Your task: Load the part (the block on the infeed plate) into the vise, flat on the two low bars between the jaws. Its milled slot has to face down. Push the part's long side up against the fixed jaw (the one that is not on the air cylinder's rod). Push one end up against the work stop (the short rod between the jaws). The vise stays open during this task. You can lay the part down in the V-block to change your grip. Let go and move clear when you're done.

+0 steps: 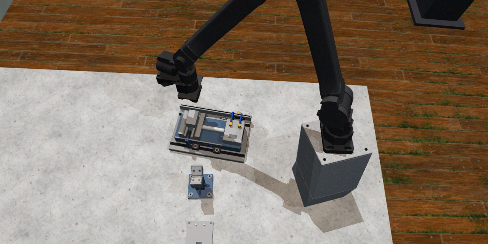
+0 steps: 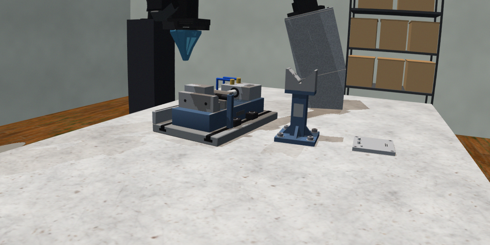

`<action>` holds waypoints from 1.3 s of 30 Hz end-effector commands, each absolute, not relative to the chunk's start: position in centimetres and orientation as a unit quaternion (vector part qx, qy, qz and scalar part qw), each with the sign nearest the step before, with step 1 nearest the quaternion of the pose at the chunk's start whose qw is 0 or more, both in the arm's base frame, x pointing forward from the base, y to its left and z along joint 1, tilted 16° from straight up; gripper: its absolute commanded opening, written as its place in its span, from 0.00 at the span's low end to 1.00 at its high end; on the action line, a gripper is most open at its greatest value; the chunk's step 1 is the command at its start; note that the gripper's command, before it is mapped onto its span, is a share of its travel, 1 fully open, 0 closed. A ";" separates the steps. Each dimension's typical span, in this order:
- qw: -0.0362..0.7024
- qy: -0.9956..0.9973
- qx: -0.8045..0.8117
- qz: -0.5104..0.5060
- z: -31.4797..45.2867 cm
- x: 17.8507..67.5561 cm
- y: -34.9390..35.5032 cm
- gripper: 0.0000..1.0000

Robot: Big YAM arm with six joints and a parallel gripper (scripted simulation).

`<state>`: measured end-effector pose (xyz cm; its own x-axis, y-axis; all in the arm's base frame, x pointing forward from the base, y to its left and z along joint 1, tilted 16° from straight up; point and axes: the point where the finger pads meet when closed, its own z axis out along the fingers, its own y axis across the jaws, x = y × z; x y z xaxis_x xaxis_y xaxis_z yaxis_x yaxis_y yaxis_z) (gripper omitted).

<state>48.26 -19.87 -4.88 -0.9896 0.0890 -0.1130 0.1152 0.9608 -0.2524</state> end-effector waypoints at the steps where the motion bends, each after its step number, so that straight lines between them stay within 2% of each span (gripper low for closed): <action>1: 0.048 0.990 0.042 -0.129 -5.1 48.8 -19.8 0.00; 39: 0.058 0.988 0.051 -0.132 -9.0 49.7 -21.9 0.00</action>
<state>48.61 -20.83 -8.90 -0.9905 0.0884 -0.1053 0.1124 0.9616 -0.2505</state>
